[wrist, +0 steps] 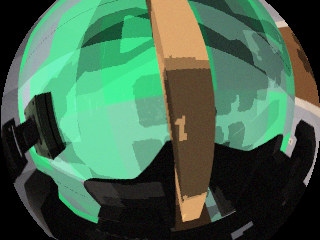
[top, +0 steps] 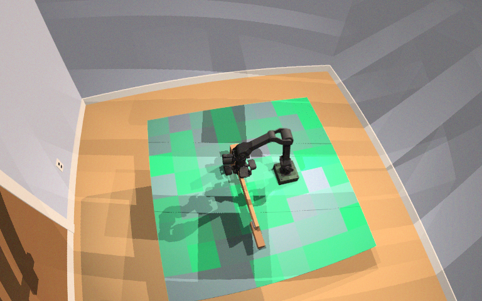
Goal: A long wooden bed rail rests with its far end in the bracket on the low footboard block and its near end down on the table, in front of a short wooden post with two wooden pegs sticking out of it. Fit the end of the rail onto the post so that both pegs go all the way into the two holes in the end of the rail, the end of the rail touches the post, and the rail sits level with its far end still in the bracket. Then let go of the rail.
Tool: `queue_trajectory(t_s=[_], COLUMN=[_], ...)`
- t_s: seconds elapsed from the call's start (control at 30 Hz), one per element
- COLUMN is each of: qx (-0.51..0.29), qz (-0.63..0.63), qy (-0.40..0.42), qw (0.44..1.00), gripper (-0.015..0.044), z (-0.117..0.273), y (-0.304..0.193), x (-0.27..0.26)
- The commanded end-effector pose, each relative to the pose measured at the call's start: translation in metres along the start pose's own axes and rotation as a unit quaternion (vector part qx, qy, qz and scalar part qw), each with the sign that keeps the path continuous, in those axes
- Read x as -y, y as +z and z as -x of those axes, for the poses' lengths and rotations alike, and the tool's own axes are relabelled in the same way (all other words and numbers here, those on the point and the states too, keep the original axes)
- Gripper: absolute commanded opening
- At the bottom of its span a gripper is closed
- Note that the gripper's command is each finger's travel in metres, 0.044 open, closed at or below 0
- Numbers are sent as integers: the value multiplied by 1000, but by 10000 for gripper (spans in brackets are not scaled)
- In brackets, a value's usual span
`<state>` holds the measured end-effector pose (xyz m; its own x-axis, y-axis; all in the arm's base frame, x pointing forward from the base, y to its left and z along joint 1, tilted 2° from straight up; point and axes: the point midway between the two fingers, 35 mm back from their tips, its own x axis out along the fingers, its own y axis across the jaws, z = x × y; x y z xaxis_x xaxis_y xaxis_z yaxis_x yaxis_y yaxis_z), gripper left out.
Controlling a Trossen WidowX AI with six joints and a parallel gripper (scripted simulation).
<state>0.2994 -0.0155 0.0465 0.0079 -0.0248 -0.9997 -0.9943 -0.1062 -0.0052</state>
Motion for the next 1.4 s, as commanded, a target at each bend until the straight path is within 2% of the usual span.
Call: queue_trajectory(t_s=[0.0, 1.37], qx=[-2, -3], qz=[2, 2], qy=[-4, -4], qw=[1000, 1000], gripper=[0, 0], z=[2, 2], y=[-2, -15], x=[2, 2])
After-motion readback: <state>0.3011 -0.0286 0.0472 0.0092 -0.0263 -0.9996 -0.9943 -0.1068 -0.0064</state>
